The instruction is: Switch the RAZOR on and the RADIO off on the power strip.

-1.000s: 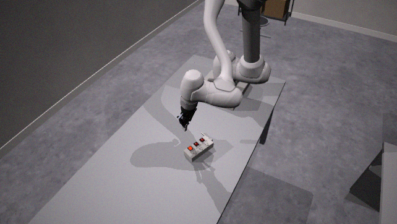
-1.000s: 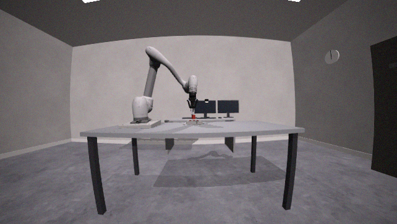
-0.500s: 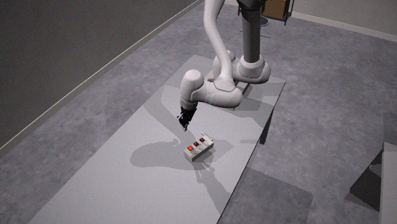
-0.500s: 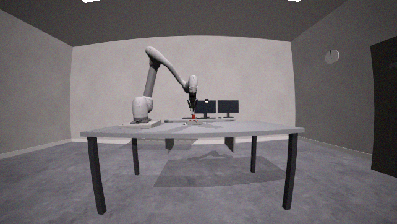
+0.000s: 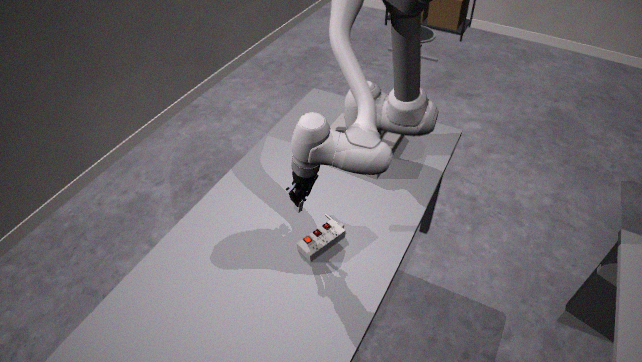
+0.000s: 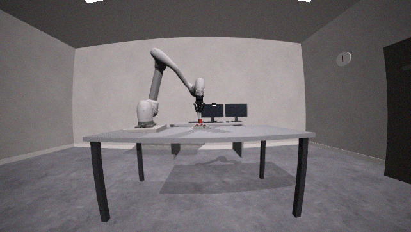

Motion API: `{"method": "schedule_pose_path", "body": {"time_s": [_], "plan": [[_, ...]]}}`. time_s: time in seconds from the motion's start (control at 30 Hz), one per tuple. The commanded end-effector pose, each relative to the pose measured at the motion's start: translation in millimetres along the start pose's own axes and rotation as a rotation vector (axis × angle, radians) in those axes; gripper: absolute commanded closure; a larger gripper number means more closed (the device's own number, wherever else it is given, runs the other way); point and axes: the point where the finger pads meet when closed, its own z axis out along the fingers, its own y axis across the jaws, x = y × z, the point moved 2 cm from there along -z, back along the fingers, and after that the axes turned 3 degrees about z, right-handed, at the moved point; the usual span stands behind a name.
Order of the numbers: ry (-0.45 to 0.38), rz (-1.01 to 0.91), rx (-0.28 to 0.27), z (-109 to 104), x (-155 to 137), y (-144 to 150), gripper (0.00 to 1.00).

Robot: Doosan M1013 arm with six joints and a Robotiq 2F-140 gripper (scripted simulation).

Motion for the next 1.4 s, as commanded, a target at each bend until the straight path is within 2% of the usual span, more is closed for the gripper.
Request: {"method": "schedule_pose_path", "body": {"time_s": [0.0, 0.9, 0.97, 1.07, 1.13, 1.17, 1.23, 1.27, 1.37], "plan": [[0.0, 0.0, 0.0, 0, 0, 0, 0.0], [0.001, -0.001, 0.001, 0, 0, 0, 0.0], [0.024, -0.028, 0.012, 1, 4, -1, 0.0], [0.132, -0.147, 0.047, 4, 22, -2, 0.0], [0.132, -0.147, 0.047, 4, 22, -2, 0.0], [0.181, -0.198, 0.054, 3, 31, -1, 0.0], [0.181, -0.198, 0.054, 3, 31, -1, 0.0], [0.232, -0.247, 0.055, 3, 39, 1, 0.0], [0.278, -0.292, 0.051, 2, 46, 3, 0.0]]}}
